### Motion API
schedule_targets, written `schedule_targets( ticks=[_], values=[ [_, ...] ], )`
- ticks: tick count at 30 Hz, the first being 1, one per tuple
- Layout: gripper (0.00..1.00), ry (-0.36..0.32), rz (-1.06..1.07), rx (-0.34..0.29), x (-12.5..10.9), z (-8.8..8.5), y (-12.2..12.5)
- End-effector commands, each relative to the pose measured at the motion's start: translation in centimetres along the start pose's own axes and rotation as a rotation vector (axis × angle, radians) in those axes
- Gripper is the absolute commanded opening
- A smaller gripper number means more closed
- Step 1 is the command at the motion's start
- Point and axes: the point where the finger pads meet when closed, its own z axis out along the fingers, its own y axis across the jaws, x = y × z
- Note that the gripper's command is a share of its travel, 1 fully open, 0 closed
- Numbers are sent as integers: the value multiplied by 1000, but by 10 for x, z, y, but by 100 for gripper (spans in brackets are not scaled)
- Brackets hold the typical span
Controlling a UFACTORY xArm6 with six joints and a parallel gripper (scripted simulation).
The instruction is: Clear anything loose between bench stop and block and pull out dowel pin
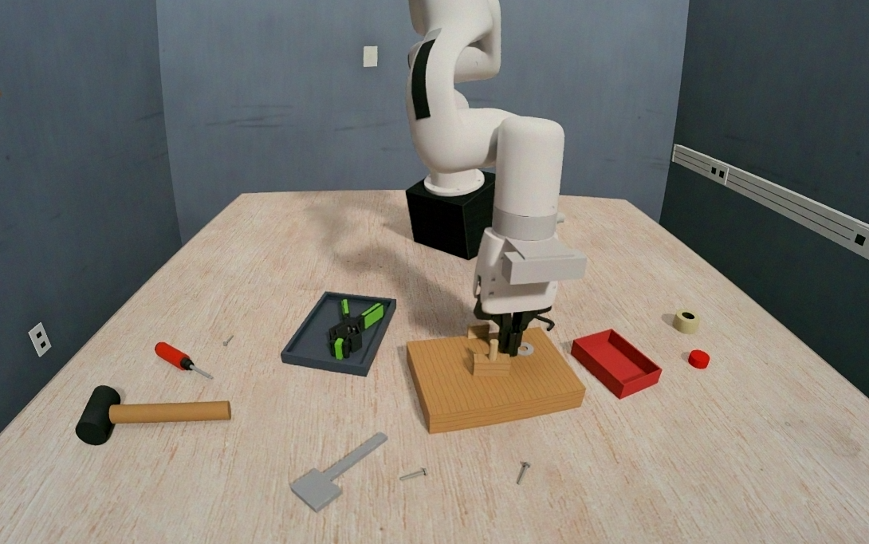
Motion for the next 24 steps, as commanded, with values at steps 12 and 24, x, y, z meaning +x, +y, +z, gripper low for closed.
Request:
schedule_targets(
  ticks=[12,24],
  values=[
    [0,2,0,0,1,0,-3],
    [0,2,0,0,1,0,-4]
  ],
)
